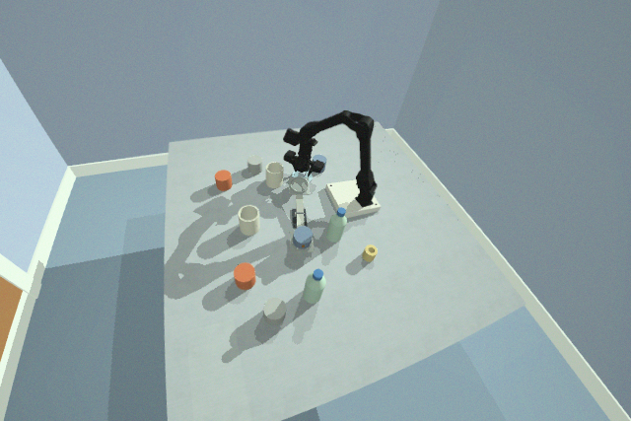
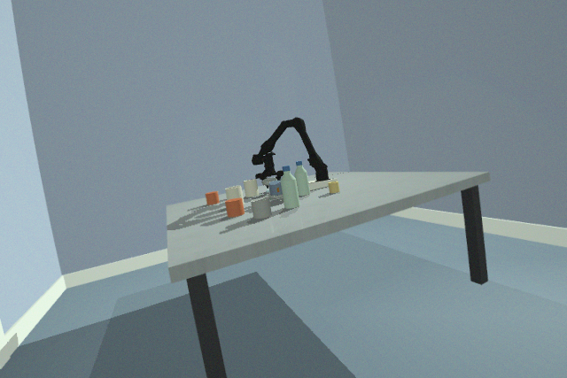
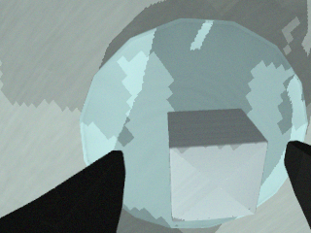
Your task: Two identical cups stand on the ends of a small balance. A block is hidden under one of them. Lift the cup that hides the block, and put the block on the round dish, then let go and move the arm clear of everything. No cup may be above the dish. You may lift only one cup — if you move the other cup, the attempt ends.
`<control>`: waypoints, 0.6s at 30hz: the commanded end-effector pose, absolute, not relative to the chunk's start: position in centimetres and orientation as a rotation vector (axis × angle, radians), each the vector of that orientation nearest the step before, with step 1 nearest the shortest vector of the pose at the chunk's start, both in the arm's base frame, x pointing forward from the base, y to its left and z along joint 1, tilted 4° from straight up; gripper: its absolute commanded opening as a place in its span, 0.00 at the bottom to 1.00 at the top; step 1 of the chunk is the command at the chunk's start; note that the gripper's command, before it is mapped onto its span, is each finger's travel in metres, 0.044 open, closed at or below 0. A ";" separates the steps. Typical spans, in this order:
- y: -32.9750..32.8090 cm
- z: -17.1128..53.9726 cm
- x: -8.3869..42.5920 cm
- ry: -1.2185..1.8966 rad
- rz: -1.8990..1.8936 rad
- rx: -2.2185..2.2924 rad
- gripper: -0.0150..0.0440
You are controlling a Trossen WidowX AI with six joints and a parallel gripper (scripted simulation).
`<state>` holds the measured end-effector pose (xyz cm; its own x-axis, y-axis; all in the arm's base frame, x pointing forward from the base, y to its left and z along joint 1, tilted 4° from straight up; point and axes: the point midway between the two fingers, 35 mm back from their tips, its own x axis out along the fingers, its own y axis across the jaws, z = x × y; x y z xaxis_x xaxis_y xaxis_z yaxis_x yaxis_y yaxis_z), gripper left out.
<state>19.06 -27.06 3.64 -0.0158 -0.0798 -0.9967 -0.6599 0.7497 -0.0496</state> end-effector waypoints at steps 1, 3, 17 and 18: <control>-27.1 3.9 19.1 1.539 0.510 -0.623 0.97; -27.0 5.8 19.2 1.540 0.514 -0.622 1.00; -26.1 13.5 19.1 1.538 0.521 -0.624 1.00; -26.1 13.7 19.1 1.538 0.521 -0.625 1.00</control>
<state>18.97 -26.19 11.27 -0.0351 -0.0533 -0.9980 -0.6681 0.7439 -0.0163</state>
